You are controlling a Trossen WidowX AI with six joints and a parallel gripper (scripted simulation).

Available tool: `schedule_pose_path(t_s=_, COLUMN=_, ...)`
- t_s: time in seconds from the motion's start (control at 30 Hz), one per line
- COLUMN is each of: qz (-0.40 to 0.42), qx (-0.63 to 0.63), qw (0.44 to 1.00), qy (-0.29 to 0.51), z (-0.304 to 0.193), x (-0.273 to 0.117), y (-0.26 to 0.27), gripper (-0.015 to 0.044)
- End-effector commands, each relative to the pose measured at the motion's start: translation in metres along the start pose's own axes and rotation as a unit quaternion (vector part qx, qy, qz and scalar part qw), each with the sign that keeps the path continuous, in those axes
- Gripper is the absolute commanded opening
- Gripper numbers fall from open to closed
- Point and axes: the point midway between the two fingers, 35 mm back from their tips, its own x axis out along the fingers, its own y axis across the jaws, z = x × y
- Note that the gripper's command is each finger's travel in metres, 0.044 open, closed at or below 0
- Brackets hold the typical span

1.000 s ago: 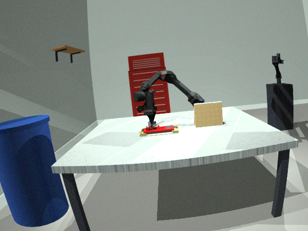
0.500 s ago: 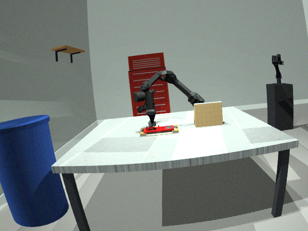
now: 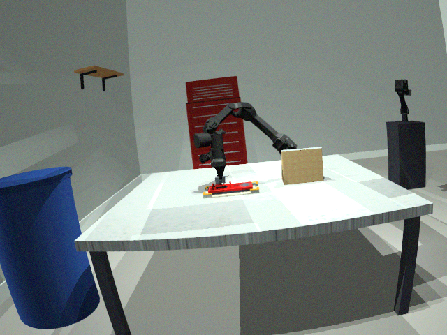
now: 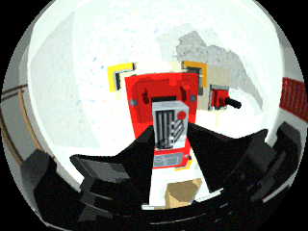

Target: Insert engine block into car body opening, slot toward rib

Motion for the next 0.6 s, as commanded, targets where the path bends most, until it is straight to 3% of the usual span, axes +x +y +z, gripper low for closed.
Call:
schedule_pose_path(t_s=0.0, qz=0.002, qx=0.053, qw=0.999, qy=0.002, z=-0.0004, x=0.0001, y=0.0006, gripper=0.0159)
schedule_pose_path(t_s=0.23, qz=0.002, qx=0.064, qw=0.998, qy=0.002, z=-0.0004, x=0.0015, y=0.0006, gripper=0.0159)
schedule_pose_path(t_s=0.57, qz=0.002, qx=-0.059, qw=0.998, qy=0.002, z=-0.0006, x=0.0028, y=0.0004, gripper=0.0159)
